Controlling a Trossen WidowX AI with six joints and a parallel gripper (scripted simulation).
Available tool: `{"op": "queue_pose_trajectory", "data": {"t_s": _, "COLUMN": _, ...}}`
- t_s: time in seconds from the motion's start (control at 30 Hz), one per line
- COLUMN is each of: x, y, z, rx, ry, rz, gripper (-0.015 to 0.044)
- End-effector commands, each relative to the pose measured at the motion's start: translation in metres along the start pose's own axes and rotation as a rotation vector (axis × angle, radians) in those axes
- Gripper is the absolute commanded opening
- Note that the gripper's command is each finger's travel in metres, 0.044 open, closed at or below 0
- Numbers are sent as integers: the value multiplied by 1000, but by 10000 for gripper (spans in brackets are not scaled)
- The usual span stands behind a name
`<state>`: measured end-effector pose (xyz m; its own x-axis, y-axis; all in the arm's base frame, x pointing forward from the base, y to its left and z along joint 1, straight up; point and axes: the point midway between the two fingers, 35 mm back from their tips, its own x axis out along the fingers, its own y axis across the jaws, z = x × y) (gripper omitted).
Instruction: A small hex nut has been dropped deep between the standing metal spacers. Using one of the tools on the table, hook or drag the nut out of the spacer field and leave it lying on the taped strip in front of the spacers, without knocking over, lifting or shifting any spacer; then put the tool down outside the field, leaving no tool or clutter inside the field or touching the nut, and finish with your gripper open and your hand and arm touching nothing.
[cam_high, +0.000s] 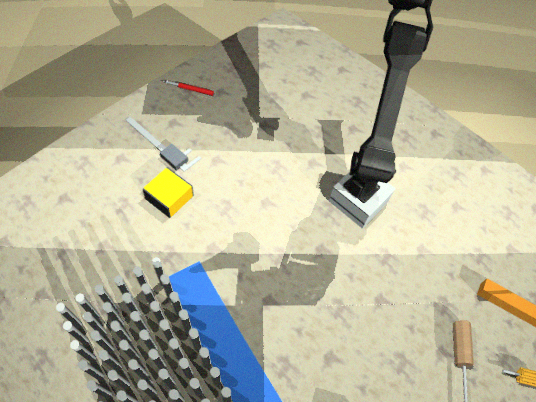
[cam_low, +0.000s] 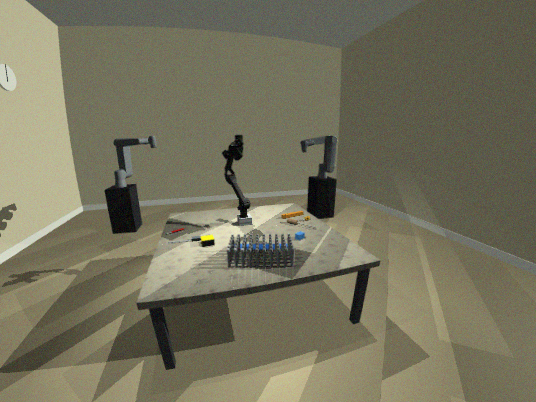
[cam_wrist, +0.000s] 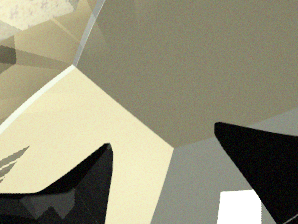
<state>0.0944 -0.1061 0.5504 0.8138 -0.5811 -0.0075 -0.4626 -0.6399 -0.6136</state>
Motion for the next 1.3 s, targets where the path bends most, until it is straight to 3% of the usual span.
{"op": "queue_pose_trajectory", "data": {"t_s": 0.0, "x": 1, "y": -2, "z": 2, "rx": 8, "ry": -2, "rz": -2, "gripper": 426}}
{"op": "queue_pose_trajectory", "data": {"t_s": 0.33, "x": 58, "y": -90, "z": 121, "rx": 459, "ry": -132, "rz": -41, "gripper": 440}}
{"op": "queue_pose_trajectory", "data": {"t_s": 0.6, "x": 115, "y": -116, "z": 248, "rx": 888, "ry": -279, "rz": 4, "gripper": 440}}
{"op": "queue_pose_trajectory", "data": {"t_s": 0.97, "x": 166, "y": -75, "z": 384, "rx": 1334, "ry": -421, "rz": 170, "gripper": 440}}
{"op": "queue_pose_trajectory", "data": {"t_s": 1.27, "x": 173, "y": 13, "z": 499, "rx": 1883, "ry": -531, "rz": 477, "gripper": 440}}
